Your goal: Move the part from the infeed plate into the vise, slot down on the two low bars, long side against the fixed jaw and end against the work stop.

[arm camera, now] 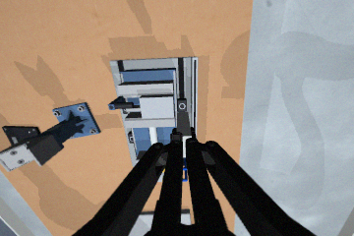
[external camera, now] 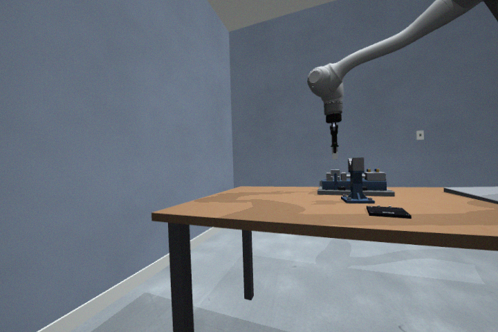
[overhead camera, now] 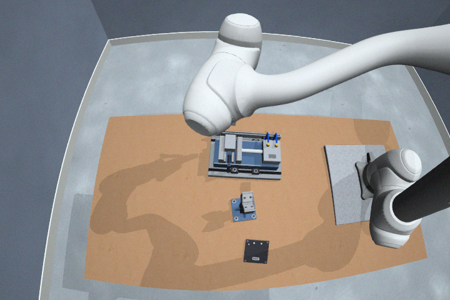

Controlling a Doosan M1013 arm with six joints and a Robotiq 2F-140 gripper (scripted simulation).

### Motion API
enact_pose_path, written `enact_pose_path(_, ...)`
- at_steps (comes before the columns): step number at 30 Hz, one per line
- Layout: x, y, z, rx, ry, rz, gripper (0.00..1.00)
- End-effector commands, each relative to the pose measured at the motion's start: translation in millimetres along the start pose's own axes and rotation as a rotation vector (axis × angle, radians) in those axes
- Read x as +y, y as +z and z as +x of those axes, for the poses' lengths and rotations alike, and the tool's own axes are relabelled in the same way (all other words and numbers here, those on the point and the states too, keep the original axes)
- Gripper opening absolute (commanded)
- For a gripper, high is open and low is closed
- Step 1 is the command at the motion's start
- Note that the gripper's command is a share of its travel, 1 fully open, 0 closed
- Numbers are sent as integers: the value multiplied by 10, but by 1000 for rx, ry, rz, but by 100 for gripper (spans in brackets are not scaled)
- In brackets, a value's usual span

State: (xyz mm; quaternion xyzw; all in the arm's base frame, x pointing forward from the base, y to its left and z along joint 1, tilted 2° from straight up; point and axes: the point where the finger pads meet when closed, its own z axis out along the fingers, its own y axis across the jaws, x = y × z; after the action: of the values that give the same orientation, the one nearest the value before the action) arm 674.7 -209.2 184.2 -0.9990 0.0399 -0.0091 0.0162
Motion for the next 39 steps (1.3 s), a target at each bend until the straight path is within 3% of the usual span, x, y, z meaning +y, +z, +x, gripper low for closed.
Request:
enact_pose_path(1, 0, 13, 0, 0, 0, 0, 0)
enact_pose_path(39, 2, 450, 13, 0, 0, 0, 0)
